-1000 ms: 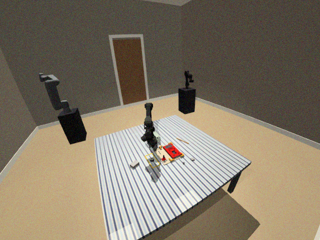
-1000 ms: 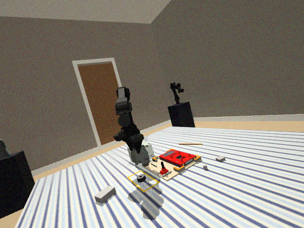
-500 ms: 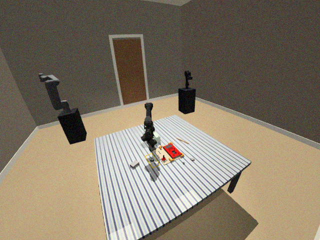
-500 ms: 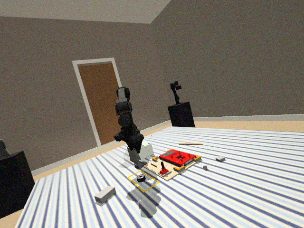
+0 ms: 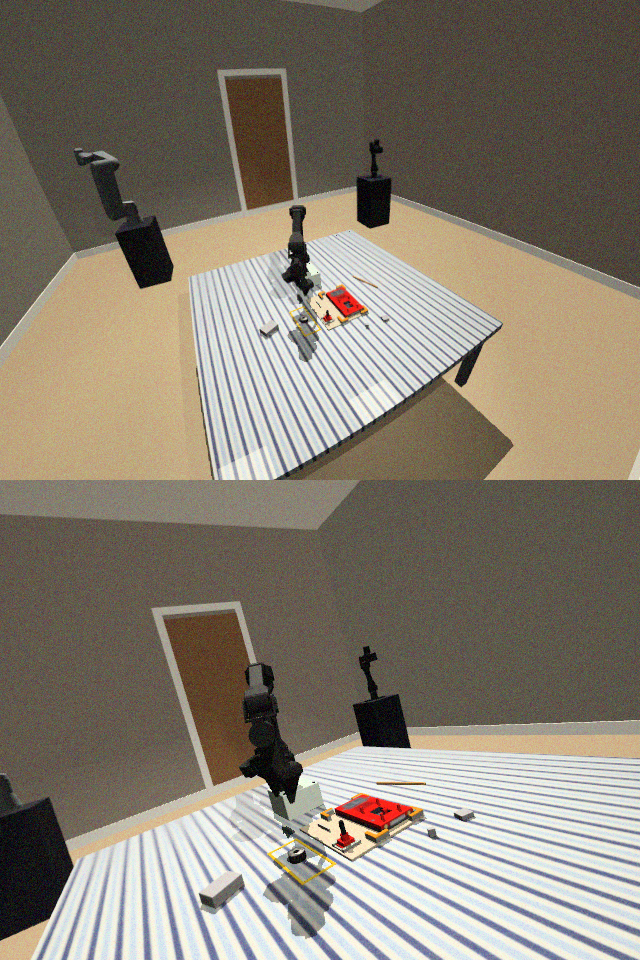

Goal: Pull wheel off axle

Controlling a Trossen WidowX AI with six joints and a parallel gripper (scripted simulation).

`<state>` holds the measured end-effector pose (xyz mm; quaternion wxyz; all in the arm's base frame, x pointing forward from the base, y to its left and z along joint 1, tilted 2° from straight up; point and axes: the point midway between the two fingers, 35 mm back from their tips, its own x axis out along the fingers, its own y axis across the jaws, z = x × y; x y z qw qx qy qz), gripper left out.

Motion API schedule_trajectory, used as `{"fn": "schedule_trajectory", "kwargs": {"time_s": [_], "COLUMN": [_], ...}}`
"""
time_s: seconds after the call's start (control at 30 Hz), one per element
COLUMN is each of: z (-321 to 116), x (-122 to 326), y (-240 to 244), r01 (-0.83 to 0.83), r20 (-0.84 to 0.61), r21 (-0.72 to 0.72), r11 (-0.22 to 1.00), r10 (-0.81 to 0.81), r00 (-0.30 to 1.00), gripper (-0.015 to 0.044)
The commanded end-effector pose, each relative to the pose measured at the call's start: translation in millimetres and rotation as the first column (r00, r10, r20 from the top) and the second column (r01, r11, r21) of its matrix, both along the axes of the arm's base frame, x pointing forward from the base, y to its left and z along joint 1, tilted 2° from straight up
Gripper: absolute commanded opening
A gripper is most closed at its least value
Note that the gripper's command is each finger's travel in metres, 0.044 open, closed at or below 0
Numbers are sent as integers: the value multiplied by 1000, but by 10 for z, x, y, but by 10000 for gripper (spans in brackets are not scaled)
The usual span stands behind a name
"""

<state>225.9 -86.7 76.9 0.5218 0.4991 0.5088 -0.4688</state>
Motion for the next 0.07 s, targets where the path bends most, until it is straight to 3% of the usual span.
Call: {"fn": "schedule_trajectory", "kwargs": {"time_s": [0.0, 0.03], "z": [0, 0], "x": [-6, -6], "y": [8, 8], "r01": [-4, -4], "r20": [-1, -1], "r21": [4, 4], "r11": [1000, 1000], "r10": [4, 4], "r00": [1000, 1000], "gripper": [440, 440]}}
